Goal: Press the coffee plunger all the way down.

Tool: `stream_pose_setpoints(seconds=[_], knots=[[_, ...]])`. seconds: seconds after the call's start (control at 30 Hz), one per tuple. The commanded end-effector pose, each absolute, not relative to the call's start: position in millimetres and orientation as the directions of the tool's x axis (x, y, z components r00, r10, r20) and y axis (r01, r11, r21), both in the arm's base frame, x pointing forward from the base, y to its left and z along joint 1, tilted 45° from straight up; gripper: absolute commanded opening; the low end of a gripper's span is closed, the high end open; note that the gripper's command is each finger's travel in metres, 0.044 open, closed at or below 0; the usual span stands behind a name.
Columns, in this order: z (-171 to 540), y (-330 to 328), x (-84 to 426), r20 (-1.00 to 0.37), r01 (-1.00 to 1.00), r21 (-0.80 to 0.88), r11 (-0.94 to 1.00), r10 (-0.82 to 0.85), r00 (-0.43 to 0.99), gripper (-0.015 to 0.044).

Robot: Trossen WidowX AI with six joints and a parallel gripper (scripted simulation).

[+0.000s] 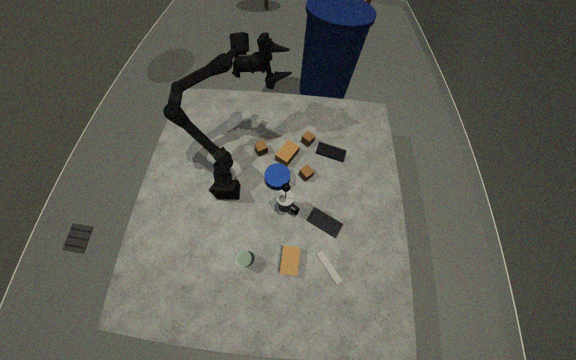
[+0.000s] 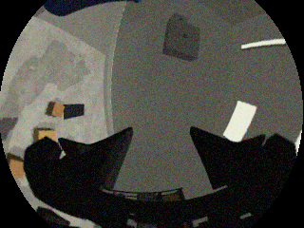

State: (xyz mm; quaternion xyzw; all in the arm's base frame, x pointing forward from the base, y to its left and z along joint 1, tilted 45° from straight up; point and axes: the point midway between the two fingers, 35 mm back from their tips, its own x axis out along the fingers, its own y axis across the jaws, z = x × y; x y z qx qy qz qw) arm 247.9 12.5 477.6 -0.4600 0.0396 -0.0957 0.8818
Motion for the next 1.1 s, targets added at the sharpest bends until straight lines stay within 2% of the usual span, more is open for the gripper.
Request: stream_pose_setpoints(seconds=[0.0,0.17,0.33,0.47,0.63,0.8,0.93,1.07], knots=[[475.9,12.4,249.7,0.013,0.128,-0.820,0.558,-0.205,0.979,0.0426],[444.9,2.7,277.9,-0.085,0.054,-0.816,0.576,-0.212,0.973,0.0440],[380.3,-29.3,316.6,-0.293,-0.090,-0.753,0.652,-0.210,0.933,0.0440],[325.7,-65.4,331.2,-0.458,-0.167,-0.626,0.761,-0.186,0.869,0.0440],[263.3,-112.7,327.5,-0.617,-0.174,-0.388,0.905,-0.115,0.779,0.0440],[210.1,-156.0,303.9,-0.700,-0.061,-0.074,0.995,-0.008,0.714,0.0440],[178.3,-184.2,277.4,-0.696,0.065,0.197,0.978,0.093,0.712,0.0440],[156.3,-208.1,246.5,-0.628,0.193,0.463,0.865,0.167,0.760,0.0440]])
